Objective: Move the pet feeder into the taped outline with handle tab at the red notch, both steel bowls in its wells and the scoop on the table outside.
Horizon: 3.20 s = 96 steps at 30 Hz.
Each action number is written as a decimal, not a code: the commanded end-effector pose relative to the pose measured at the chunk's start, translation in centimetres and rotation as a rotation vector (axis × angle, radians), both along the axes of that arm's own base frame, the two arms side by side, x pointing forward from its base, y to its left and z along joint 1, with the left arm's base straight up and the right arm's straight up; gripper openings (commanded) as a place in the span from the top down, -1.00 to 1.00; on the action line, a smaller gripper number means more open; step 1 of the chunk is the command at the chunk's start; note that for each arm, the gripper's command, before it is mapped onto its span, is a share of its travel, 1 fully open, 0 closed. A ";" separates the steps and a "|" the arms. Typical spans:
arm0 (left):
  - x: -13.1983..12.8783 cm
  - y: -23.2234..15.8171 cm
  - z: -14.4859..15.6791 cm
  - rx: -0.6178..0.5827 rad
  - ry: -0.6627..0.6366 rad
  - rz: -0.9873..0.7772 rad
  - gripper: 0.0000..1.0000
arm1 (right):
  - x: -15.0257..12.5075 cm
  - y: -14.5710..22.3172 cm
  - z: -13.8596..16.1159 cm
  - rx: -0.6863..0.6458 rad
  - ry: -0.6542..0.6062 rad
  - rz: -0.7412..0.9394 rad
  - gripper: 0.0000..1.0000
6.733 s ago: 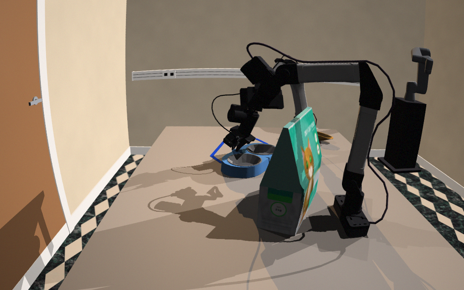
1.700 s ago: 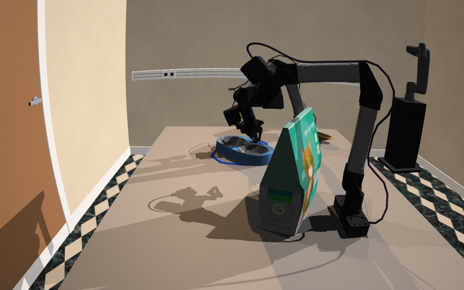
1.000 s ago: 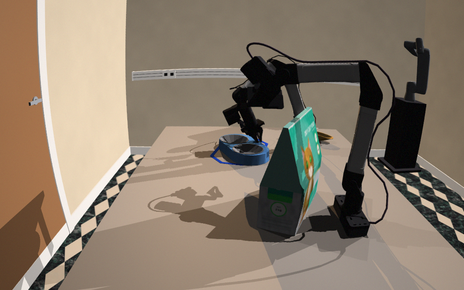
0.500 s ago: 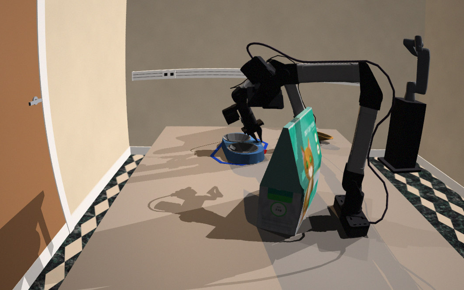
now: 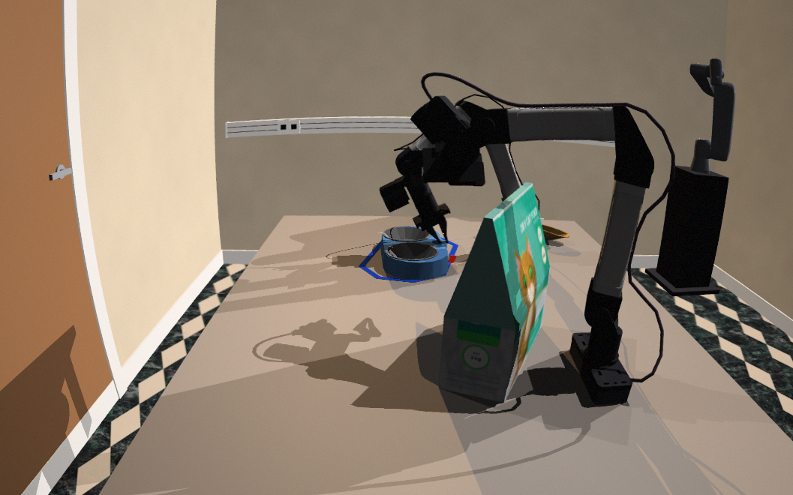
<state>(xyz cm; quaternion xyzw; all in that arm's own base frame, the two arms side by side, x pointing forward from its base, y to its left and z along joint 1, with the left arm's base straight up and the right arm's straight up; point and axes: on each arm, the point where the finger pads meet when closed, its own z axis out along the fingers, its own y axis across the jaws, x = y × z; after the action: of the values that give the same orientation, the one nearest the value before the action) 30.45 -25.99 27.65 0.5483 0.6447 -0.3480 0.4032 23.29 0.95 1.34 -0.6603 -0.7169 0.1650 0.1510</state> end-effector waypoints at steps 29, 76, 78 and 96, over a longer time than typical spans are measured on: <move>-0.1 0.0 0.4 -0.006 -0.012 -0.004 -1.00 | 0.9 0.4 0.1 -0.014 -0.013 -0.370 0.36; -0.1 0.0 0.4 -0.006 -0.012 -0.004 -1.00 | 1.9 -0.2 9.5 0.201 -0.585 0.915 -1.00; -0.1 0.0 0.4 -0.006 -0.012 -0.004 -1.00 | 1.5 -0.2 9.7 0.187 -0.610 1.026 -1.00; -0.1 0.0 0.4 -0.006 -0.012 -0.004 -1.00 | -1.1 0.0 10.1 0.032 -0.702 1.613 -1.00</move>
<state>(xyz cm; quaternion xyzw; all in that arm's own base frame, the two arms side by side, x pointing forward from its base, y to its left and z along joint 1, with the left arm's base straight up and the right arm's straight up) 30.45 -25.99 27.65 0.5483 0.6447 -0.3480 0.4032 22.00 0.86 11.56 -0.0039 -0.9770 -0.0055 -0.2130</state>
